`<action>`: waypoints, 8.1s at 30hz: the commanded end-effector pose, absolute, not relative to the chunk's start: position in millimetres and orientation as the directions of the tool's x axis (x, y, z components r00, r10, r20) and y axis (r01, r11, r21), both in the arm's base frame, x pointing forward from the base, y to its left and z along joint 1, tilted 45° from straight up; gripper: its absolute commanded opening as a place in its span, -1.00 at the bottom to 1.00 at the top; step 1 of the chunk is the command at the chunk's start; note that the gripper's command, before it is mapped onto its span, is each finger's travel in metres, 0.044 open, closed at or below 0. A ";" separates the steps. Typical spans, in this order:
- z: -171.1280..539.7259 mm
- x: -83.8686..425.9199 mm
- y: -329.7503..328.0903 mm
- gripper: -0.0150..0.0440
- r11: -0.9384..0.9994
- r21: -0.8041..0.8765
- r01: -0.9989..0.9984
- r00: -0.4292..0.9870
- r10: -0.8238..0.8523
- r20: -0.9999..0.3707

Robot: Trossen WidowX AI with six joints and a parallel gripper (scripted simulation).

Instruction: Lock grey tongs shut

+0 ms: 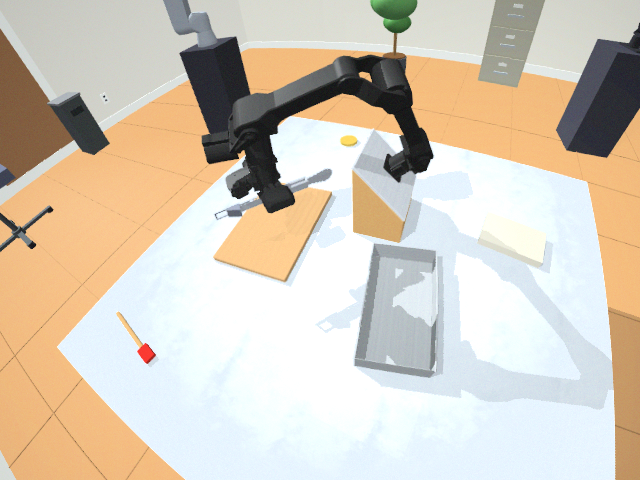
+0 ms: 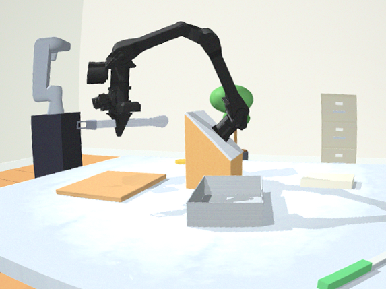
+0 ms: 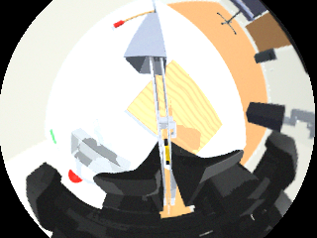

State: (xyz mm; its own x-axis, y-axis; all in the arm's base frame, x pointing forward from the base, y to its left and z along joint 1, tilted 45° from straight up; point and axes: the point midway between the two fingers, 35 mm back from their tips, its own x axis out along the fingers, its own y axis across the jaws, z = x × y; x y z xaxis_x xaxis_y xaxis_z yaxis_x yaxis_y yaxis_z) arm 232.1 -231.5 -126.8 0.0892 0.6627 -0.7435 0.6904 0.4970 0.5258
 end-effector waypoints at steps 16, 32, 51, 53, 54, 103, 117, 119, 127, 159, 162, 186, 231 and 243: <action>-144.2 209.0 -247.2 -1.00 -0.002 0.109 0.994 0.083 0.663 -0.744; -157.9 189.8 -257.1 -1.00 -0.424 -0.287 0.859 0.081 0.666 -0.742; -174.0 166.1 -266.6 -1.00 -0.718 -0.621 0.316 0.078 0.672 -0.737; -175.7 163.6 -267.4 -1.00 -0.729 -0.640 0.244 0.078 0.672 -0.736; -176.6 162.3 -267.8 -1.00 -0.733 -0.648 0.208 0.078 0.673 -0.736; -218.9 133.4 -270.2 -1.00 -0.652 -0.688 -0.318 0.604 0.420 -0.677; -208.7 120.3 -267.1 -1.00 -0.660 -0.683 -0.314 0.827 0.163 -0.538; -205.6 118.3 -266.2 -1.00 -0.663 -0.680 -0.313 0.848 0.128 -0.514; -189.9 109.8 -261.1 -1.00 -0.681 -0.666 -0.304 0.912 -0.005 -0.411; -188.3 109.0 -260.6 -1.00 -0.683 -0.665 -0.303 0.916 -0.016 -0.401; -188.3 109.0 -260.6 -1.00 -0.683 -0.665 -0.303 0.916 -0.016 -0.401; -217.0 128.1 -270.5 -1.00 -0.652 -0.686 -0.323 0.719 0.303 -0.626; -192.4 145.9 -269.3 -1.00 -0.685 -0.667 -0.292 0.078 0.678 -0.731; -208.1 149.1 -257.2 -1.00 -0.685 -0.667 -0.291 0.078 0.678 -0.731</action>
